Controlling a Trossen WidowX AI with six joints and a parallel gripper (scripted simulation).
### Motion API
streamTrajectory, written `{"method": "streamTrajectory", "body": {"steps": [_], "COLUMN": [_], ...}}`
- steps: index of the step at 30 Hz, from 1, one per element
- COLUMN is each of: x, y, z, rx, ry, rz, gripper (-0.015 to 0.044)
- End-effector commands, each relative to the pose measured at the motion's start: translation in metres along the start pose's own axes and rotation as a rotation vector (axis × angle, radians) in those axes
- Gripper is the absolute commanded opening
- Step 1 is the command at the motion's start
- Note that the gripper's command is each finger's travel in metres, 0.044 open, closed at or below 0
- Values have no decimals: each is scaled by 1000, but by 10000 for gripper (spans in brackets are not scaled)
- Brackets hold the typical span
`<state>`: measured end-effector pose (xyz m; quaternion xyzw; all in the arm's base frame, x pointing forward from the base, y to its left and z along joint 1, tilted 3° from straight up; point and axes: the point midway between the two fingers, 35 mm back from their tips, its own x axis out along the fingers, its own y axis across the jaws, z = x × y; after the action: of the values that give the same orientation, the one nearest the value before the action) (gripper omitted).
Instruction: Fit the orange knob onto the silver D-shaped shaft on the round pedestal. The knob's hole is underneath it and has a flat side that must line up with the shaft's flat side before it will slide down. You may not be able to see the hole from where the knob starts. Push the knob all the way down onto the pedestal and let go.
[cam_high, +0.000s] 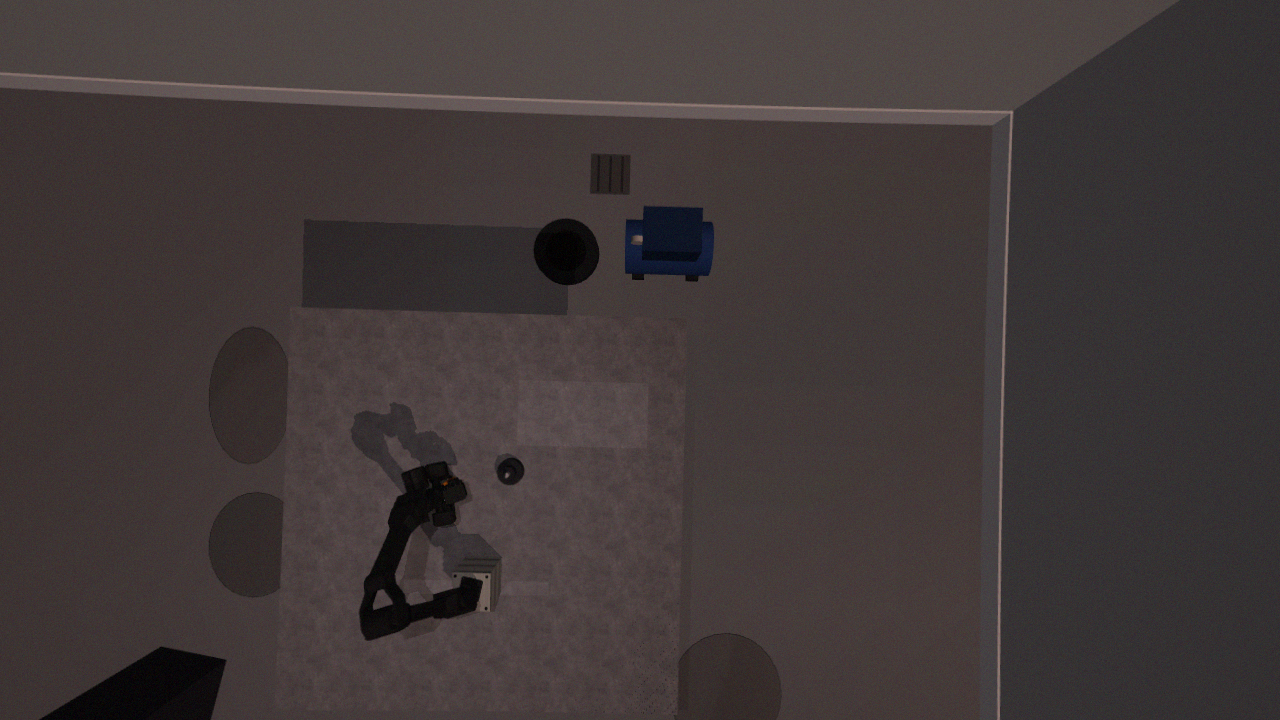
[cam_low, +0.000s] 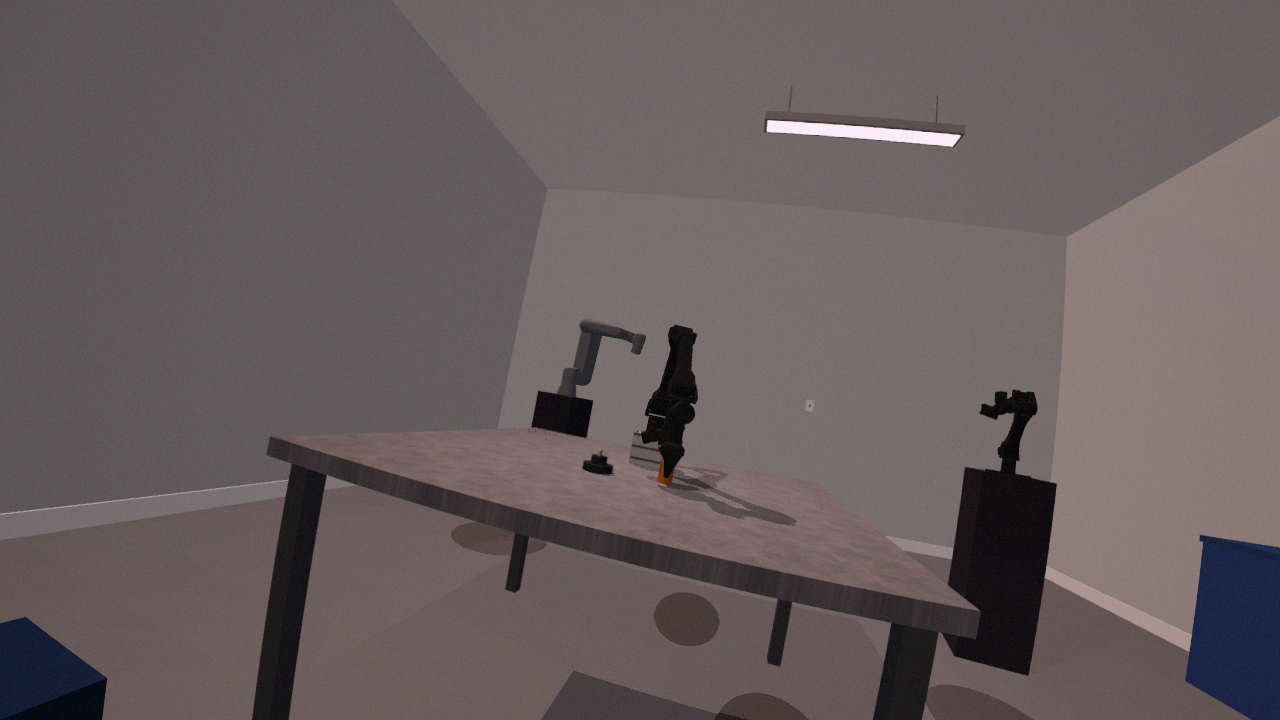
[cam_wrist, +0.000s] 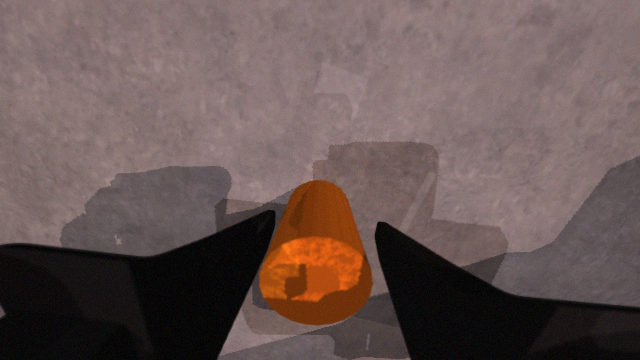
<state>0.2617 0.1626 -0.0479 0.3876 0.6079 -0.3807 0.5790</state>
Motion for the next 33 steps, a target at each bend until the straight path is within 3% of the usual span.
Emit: {"method": "streamTrajectory", "body": {"steps": [1,4,33], "x": [-47,-71,-32], "y": [5,2,4], "z": [0,0,-1], "rx": [-5,-6,-8], "ry": [4,5,5], "rz": [18,18,18], "gripper": [371,440,440]}}
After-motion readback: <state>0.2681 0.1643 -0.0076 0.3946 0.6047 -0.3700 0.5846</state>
